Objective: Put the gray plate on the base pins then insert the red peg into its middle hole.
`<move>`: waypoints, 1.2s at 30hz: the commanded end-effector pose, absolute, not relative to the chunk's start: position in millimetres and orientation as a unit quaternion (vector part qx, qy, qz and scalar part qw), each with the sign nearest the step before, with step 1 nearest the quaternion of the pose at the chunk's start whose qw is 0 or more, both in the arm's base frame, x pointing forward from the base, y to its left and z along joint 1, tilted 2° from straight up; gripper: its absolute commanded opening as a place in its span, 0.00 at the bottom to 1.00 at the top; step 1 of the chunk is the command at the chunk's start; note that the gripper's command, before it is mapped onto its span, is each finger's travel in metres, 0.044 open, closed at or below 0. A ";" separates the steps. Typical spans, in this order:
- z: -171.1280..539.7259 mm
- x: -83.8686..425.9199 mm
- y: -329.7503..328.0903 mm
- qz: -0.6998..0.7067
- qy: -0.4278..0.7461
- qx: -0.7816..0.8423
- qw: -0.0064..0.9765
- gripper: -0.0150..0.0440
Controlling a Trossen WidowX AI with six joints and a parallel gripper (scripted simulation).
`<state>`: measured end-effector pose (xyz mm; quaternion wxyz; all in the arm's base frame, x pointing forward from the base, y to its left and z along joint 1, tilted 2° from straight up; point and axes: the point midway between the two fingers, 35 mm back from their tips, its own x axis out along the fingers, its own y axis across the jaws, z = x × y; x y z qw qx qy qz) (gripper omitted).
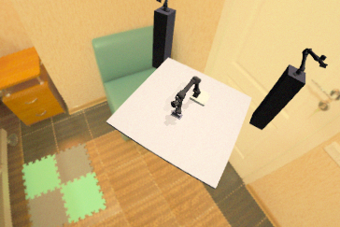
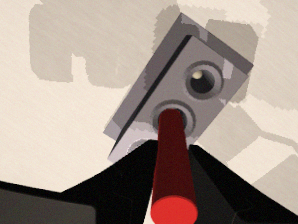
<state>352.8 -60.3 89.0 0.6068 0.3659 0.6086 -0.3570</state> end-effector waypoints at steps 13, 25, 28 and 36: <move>88.2 352.1 -59.8 -0.357 0.609 0.366 0.607 0.25; 88.2 352.1 -59.8 -0.357 0.609 0.366 0.607 0.51; 88.2 352.1 -59.8 -0.357 0.609 0.366 0.607 0.51; 88.9 352.2 -59.8 -0.357 0.609 0.365 0.606 0.51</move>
